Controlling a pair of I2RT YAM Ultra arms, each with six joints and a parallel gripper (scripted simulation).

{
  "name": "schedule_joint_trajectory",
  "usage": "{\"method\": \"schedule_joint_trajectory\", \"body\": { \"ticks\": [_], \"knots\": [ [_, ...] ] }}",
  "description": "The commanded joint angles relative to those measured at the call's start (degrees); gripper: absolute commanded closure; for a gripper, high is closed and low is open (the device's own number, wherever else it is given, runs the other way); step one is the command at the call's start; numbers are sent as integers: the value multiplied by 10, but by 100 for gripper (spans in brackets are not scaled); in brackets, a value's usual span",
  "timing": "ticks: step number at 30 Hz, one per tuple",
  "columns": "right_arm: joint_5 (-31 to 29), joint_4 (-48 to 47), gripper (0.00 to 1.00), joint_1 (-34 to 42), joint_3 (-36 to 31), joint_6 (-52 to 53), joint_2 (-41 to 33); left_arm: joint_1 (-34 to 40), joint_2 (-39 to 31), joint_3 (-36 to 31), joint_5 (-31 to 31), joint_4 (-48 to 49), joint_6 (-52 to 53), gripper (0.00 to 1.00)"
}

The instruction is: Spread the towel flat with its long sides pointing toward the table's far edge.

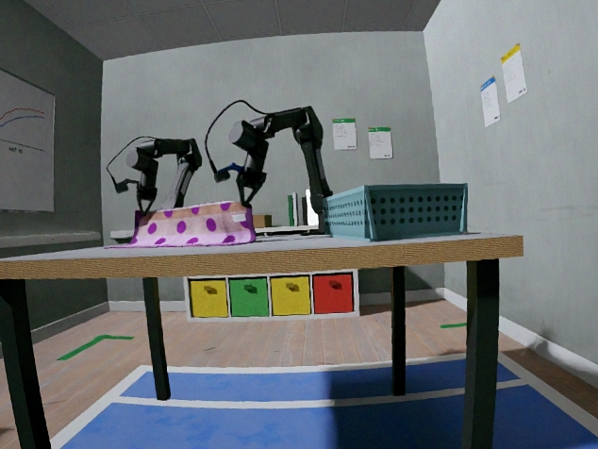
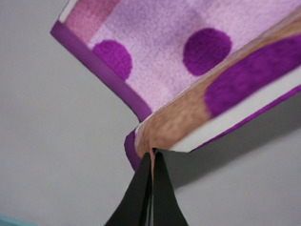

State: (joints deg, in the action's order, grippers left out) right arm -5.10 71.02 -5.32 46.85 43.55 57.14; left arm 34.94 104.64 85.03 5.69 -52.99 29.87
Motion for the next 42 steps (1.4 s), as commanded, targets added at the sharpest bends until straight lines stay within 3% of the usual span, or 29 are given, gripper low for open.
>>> {"method": "schedule_joint_trajectory", "body": {
  "ticks": [1, 5, 14, 18, 22, 26, 28, 29, 34, 35, 42],
  "knots": [
    [10, 63, 100, 26, 37, -24, -21, -17, 26, 62, 10, -19, -18, 100],
    [0, 70, 100, 33, 42, -14, -20, -8, 33, 72, 10, -26, -19, 100],
    [21, 151, 100, 119, 90, -35, -13, -36, 101, 203, 7, -58, -52, 100],
    [18, 182, 100, 202, 114, -43, -35, -43, 147, 292, -2, -77, -80, 100],
    [13, 187, 100, 220, 120, -31, -19, -39, 159, 314, -2, -93, -80, 100],
    [17, 190, 100, 316, 132, -40, -47, -47, 207, 408, -6, -112, -110, 100],
    [14, 190, 100, 326, 134, -44, -46, -46, 218, 428, -7, -126, -110, 100],
    [17, 190, 100, 371, 142, -48, -57, -48, 233, 459, -7, -120, -125, 100],
    [18, 190, 100, 427, 142, -72, -69, -48, 258, 508, -7, -123, -140, 100],
    [20, 190, 100, 468, 155, -79, -67, -48, 265, 522, -7, -104, -154, 100],
    [13, 190, 100, 526, 175, -103, -54, -48, 283, 557, -9, -85, -170, 100]
  ]
}}
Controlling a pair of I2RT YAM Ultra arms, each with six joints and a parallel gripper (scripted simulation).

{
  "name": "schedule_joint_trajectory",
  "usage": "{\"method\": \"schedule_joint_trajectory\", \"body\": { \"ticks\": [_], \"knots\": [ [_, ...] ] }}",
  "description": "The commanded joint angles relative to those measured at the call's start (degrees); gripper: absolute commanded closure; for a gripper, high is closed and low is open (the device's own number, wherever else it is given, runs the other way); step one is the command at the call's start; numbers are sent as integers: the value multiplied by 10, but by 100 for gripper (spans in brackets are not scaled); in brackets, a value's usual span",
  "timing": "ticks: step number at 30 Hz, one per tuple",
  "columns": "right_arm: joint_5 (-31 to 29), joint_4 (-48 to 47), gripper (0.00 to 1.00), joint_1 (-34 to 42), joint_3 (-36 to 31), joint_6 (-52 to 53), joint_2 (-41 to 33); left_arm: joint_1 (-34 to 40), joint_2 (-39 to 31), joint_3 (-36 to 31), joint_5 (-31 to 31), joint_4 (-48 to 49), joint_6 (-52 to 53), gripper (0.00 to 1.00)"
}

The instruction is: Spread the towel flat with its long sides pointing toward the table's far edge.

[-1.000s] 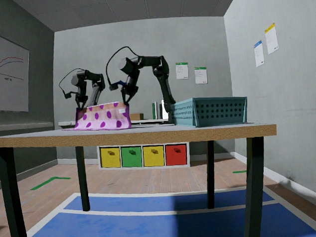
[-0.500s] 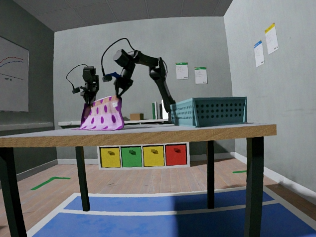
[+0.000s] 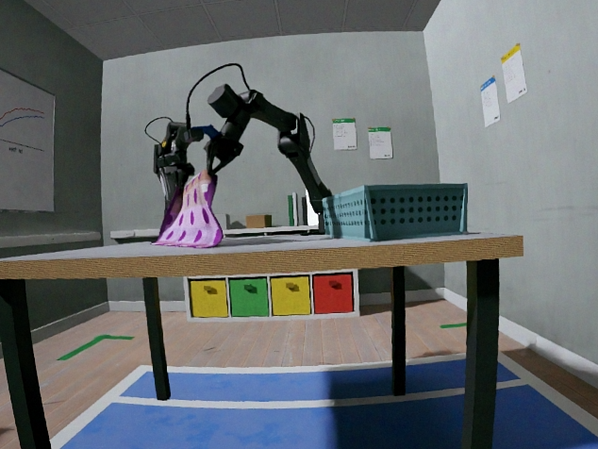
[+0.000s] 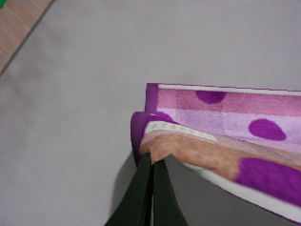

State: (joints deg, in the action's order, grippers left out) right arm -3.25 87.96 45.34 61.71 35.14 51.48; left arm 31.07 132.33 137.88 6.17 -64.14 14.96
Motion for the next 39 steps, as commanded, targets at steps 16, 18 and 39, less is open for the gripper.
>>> {"method": "schedule_joint_trajectory", "body": {
  "ticks": [16, 18, 39],
  "knots": [
    [-14, 5, 100, 175, 123, -141, 58, 3, -41, -80, -23, 240, -88, 100],
    [-14, -23, 100, 191, 131, -167, 66, 13, -47, -98, -25, 278, -99, 100],
    [16, -160, 100, 198, 80, -319, 24, 24, -19, -115, -58, 441, -146, 100]
  ]
}}
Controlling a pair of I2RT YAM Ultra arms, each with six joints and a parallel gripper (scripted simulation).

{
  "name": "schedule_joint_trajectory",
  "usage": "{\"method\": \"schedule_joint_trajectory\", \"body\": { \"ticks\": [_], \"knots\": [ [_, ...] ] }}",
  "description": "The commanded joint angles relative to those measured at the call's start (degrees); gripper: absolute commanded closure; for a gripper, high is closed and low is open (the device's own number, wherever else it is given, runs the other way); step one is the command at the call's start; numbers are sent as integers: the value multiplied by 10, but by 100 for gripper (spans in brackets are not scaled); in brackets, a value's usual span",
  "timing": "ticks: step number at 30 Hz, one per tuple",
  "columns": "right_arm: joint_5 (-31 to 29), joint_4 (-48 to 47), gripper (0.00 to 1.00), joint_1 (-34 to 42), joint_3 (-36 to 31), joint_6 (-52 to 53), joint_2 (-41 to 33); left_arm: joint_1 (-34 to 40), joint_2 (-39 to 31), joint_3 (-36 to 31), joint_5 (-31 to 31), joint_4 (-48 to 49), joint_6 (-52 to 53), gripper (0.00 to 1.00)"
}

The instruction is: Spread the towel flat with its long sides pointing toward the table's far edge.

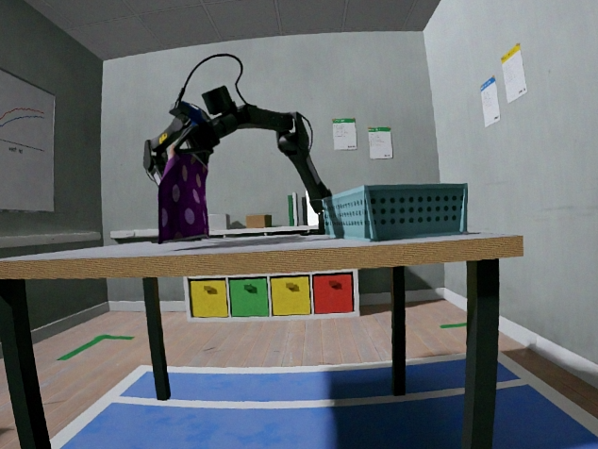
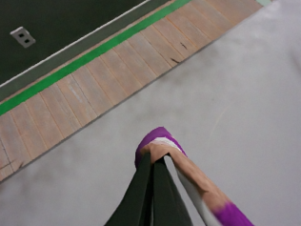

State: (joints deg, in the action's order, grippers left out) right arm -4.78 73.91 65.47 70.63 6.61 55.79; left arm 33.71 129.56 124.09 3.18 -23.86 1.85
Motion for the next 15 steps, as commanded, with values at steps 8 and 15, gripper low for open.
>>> {"method": "schedule_joint_trajectory", "body": {
  "ticks": [8, 15],
  "knots": [
    [45, -44, 100, -9, 7, -63, -23, -2, 17, 34, -34, 47, -21, 100],
    [54, -32, 100, -8, 11, -74, -13, -2, 22, 42, -37, 48, -24, 100]
  ]
}}
